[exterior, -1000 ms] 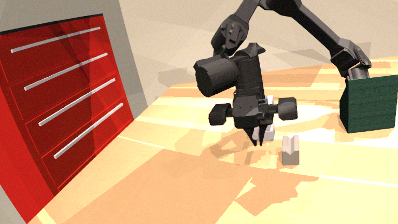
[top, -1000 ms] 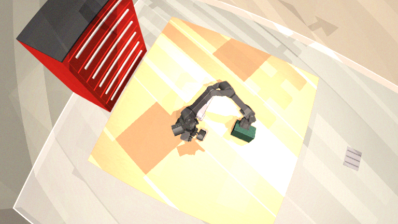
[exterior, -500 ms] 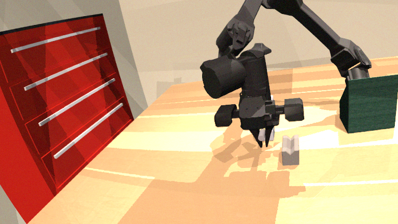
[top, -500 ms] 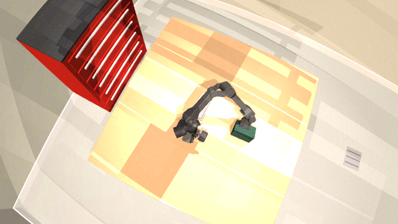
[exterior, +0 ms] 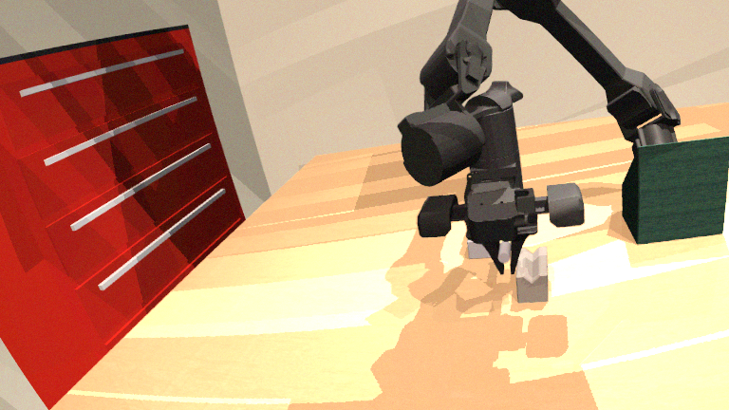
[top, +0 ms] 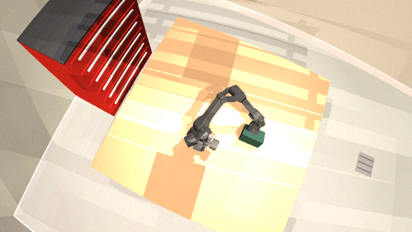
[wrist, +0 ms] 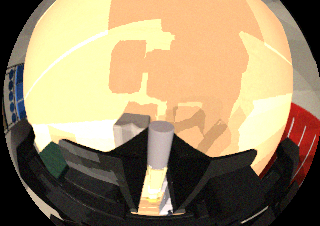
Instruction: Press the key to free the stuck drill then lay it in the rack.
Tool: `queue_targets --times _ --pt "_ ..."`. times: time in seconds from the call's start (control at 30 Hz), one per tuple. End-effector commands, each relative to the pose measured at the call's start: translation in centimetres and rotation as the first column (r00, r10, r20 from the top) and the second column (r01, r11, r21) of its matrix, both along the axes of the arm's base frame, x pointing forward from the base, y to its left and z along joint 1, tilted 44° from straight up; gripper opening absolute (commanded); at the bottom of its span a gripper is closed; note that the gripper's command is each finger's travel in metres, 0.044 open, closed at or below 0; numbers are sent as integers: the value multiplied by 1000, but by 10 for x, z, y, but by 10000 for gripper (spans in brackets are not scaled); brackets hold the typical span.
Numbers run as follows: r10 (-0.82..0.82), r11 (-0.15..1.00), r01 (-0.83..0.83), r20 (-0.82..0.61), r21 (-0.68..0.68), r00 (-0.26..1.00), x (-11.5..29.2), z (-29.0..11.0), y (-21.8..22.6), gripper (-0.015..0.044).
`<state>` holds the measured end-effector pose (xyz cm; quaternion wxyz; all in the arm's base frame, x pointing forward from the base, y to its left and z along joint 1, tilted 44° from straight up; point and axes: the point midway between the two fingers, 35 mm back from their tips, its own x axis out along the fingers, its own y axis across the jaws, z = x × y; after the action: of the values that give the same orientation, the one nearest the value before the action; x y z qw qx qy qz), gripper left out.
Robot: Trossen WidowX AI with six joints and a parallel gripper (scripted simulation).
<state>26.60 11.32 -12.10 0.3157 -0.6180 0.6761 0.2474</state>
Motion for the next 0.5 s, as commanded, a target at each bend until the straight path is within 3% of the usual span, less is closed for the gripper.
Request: queue_targets --times 0.0,0.47 --pt "-2 1000 2 7 7 1000 -6 -1 4 0" --pt "-2 1000 2 6 9 1000 -29 -3 15 0"
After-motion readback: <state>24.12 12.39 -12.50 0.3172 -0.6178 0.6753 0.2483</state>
